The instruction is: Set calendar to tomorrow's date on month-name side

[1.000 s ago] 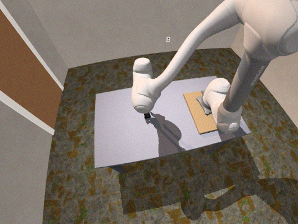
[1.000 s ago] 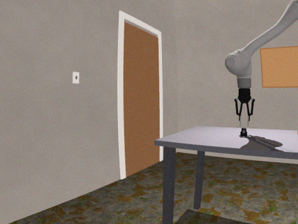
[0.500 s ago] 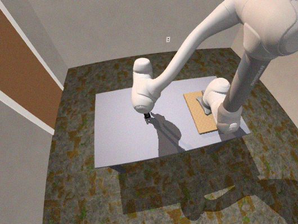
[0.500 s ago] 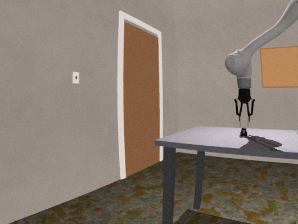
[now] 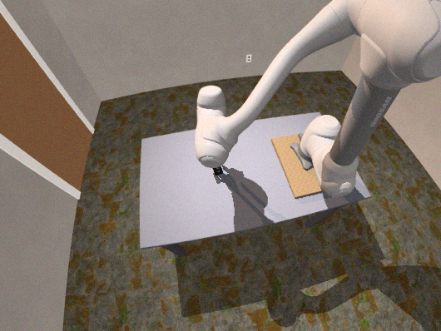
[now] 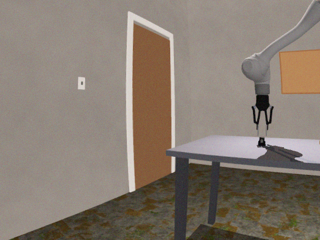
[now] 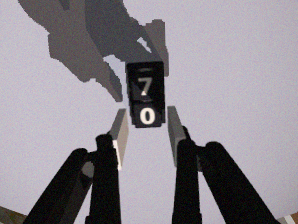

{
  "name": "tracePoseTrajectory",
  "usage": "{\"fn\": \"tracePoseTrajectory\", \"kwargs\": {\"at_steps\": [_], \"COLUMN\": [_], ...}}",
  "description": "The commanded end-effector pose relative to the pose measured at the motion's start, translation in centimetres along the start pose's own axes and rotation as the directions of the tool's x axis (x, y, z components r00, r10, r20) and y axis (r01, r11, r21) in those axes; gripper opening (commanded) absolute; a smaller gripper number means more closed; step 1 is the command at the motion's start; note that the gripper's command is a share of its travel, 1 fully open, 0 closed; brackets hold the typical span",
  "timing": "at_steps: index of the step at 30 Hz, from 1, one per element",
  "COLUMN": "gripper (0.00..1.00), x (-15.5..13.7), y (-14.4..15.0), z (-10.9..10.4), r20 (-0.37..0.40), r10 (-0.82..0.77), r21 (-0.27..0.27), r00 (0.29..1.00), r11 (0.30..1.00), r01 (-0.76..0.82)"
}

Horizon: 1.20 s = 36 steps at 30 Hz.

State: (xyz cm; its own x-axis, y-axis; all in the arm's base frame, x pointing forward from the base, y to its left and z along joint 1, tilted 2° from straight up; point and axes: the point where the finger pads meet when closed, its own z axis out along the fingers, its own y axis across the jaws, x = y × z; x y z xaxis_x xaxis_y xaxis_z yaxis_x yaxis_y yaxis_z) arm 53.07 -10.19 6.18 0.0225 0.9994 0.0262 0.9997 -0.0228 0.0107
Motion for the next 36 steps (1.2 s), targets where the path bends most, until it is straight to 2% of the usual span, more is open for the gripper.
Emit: {"fn": "tracePoseTrajectory", "kwargs": {"at_steps": [1, 21, 36], "gripper": [0.28, 0.28, 0.28], "x": [0.0, 0.0, 0.0], "y": [0.0, 0.0, 0.0], "z": [0.0, 0.2, 2.5], "r20": [0.000, 0.000, 0.000], "r10": [0.000, 0.000, 0.000], "r21": [0.000, 0.000, 0.000], "r00": [1.000, 1.000, 1.000], "r11": [1.000, 1.000, 1.000], "r01": [0.000, 0.000, 0.000]}}
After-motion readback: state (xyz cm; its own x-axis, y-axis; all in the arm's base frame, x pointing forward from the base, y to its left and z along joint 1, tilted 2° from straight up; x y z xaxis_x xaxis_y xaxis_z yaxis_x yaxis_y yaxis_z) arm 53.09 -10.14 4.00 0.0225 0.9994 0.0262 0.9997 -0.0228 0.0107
